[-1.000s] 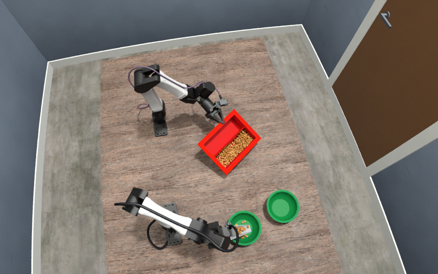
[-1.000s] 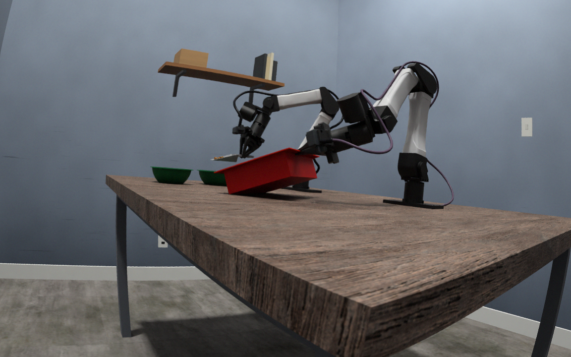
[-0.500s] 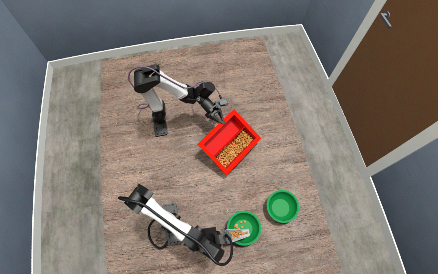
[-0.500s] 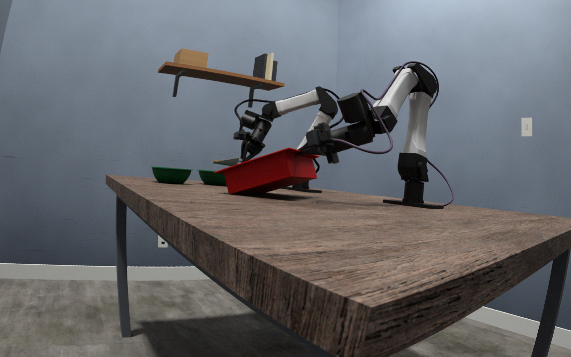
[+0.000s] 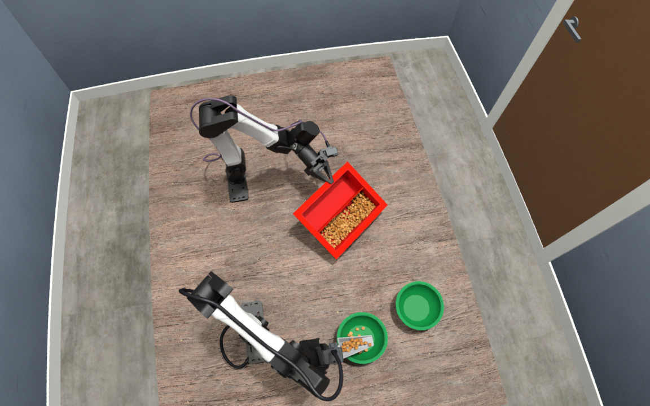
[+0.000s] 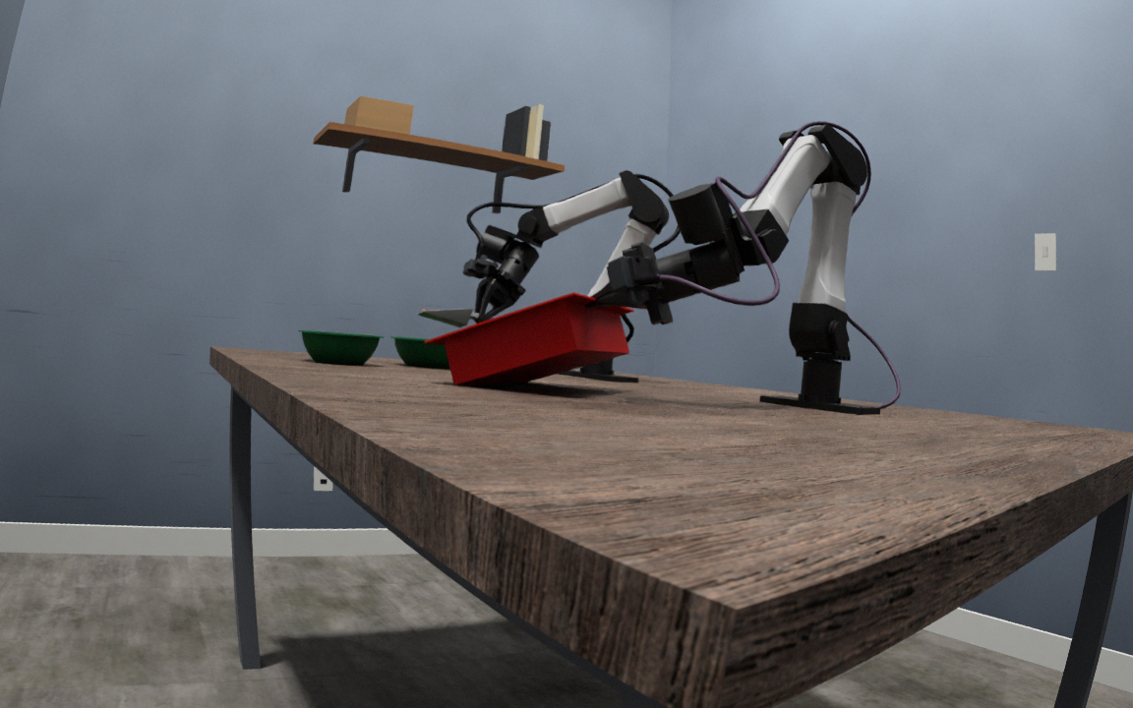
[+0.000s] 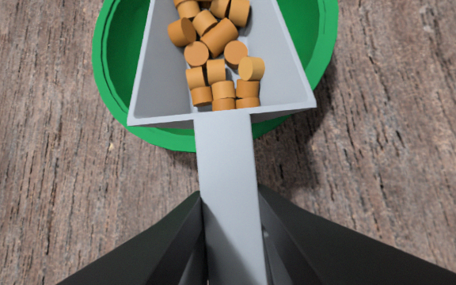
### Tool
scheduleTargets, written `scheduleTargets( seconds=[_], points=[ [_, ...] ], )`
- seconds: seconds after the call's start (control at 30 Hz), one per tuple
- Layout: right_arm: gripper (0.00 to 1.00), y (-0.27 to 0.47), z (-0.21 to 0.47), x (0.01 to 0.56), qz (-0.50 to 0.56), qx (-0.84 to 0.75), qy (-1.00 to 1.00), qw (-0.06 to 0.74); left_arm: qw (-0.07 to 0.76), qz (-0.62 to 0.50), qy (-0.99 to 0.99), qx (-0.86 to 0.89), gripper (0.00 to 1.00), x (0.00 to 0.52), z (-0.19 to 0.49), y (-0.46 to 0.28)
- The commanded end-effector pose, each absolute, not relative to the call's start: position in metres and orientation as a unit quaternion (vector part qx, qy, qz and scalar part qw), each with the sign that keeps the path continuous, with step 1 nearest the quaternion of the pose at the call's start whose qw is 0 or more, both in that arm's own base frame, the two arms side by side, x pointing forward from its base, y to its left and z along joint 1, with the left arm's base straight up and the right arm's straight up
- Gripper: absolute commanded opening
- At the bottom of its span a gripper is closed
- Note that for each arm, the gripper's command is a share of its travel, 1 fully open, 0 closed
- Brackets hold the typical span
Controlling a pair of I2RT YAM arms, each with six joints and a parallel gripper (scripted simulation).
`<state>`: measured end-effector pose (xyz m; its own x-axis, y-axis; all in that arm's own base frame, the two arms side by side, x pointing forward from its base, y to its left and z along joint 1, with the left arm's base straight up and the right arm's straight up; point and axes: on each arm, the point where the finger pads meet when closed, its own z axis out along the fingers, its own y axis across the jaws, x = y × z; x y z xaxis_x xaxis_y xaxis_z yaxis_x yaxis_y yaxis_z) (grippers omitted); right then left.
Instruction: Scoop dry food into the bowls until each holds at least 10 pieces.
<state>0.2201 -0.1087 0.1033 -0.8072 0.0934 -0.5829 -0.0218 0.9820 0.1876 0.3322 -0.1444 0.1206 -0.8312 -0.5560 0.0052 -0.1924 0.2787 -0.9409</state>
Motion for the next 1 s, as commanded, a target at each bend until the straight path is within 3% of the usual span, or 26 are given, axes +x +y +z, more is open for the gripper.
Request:
scheduleTargets(
  seconds=[0.0,0.47,0.97],
  points=[
    [0.0,-0.107,0.111,0.228,0.091,0.0,0.939,0.332,0.211,-0.568,0.772,-0.191,0.0,0.343,0.155,-0.147],
    [0.0,-0.114,0.117,0.242,0.073,0.01,0.946,0.315,0.211,-0.568,0.772,-0.191,0.0,0.343,0.155,-0.147],
    [0.0,-0.086,0.125,0.309,0.026,0.015,0.964,0.264,0.211,-0.568,0.772,-0.191,0.0,0.343,0.155,-0.147]
  ],
)
